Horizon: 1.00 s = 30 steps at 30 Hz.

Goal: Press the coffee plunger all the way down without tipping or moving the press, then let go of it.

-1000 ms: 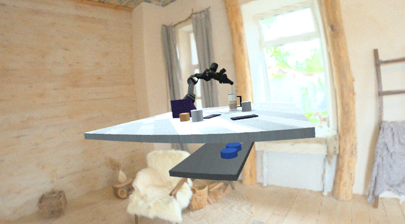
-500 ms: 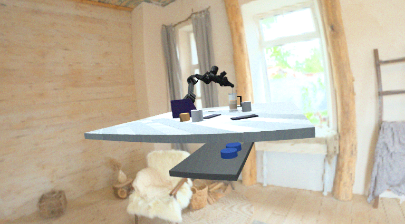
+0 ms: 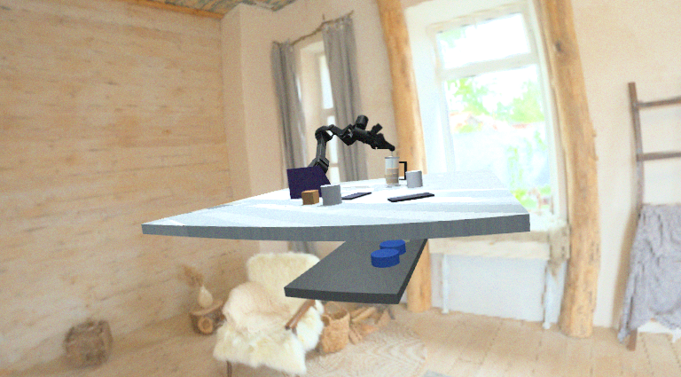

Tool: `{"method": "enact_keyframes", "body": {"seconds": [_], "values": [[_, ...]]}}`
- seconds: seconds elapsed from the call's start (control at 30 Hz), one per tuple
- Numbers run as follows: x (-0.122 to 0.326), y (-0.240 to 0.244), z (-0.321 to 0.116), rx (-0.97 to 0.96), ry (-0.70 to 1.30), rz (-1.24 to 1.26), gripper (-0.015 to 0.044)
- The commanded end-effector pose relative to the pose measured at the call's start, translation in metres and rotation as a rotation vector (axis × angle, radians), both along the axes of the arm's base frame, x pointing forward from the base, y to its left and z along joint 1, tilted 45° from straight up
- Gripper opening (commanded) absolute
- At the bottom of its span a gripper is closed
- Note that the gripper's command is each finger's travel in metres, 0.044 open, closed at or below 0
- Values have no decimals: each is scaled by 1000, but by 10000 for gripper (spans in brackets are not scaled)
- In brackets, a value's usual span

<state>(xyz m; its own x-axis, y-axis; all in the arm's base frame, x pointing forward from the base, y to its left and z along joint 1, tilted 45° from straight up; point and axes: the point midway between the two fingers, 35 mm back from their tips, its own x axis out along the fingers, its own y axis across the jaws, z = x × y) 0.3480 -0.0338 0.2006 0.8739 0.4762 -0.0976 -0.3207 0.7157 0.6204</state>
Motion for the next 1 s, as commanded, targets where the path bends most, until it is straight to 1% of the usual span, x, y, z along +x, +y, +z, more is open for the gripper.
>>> {"method": "enact_keyframes", "body": {"seconds": [0.0, 0.97], "values": [[1, 10, -11, 30, 40, 33, 117], [4, 8, -12, 29, 39, 34, 117]]}}
